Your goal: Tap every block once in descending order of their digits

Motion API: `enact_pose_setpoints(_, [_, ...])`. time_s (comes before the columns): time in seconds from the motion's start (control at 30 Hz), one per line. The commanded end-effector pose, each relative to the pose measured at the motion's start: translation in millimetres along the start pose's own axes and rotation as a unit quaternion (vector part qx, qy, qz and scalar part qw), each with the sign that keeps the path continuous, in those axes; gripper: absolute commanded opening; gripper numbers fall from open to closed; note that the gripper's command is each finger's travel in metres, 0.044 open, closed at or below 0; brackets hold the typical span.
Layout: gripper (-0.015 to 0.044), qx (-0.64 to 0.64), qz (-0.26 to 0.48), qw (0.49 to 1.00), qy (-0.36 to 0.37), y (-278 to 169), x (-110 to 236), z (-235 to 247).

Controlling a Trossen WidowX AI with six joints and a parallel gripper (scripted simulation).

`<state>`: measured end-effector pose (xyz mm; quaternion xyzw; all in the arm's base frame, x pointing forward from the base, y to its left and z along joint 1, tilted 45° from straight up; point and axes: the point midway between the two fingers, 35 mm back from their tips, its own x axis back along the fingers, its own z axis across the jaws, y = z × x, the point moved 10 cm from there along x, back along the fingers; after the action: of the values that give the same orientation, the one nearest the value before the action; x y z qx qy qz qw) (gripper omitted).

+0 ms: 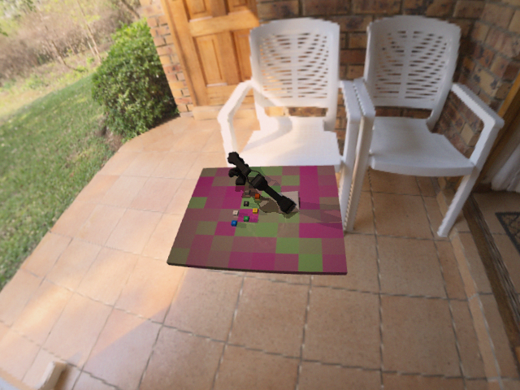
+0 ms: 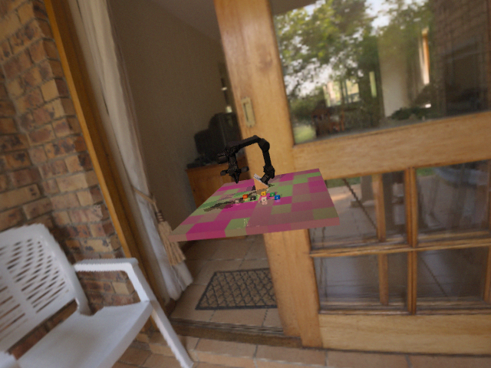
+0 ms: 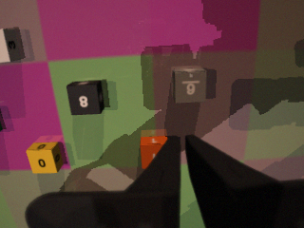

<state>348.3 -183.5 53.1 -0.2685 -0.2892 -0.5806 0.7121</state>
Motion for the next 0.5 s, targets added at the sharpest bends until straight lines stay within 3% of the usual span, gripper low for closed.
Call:
enact_pose_setpoints(0.0, [0.0020, -0.002, 0.006, 1.000, 0.004, -4.5, -4.5, -29.2])
enact_pose_setpoints(0.2, [0.0020, -0.002, 0.006, 1.000, 0.004, -4.3, -6.5, -29.3])
enact_pose_setpoints(0.47, [0.0020, -0.001, 0.006, 1.000, 0.005, -5.3, -85.5, -28.2])
